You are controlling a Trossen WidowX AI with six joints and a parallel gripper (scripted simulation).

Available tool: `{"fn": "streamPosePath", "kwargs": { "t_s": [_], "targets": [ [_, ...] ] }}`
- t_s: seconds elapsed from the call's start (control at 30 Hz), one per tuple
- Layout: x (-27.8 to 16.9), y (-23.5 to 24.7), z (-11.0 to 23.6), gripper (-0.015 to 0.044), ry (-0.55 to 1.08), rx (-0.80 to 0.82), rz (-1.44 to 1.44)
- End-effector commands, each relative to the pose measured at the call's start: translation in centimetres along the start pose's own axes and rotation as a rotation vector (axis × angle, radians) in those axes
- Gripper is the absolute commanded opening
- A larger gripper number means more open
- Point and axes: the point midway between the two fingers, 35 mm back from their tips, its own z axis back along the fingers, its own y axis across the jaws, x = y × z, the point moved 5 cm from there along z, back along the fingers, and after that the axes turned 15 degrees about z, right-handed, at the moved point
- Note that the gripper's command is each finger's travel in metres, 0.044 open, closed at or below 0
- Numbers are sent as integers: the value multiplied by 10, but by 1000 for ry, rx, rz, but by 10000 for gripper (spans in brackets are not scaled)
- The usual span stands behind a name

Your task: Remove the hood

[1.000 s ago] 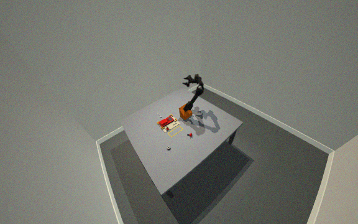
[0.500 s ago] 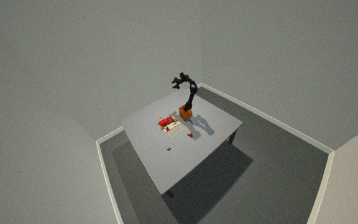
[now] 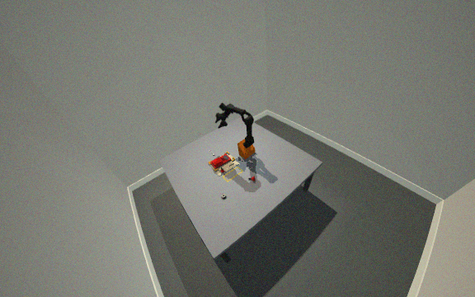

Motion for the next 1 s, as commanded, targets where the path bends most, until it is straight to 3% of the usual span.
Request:
{"fn": "streamPosePath", "kwargs": {
  "t_s": [0.0,0.4,0.97],
  "targets": [
    [11,12,-33,440,66,74,-10],
    [42,68,-125,440,305,231,15],
    [44,203,-251,440,724,430,138]
  ]
}}
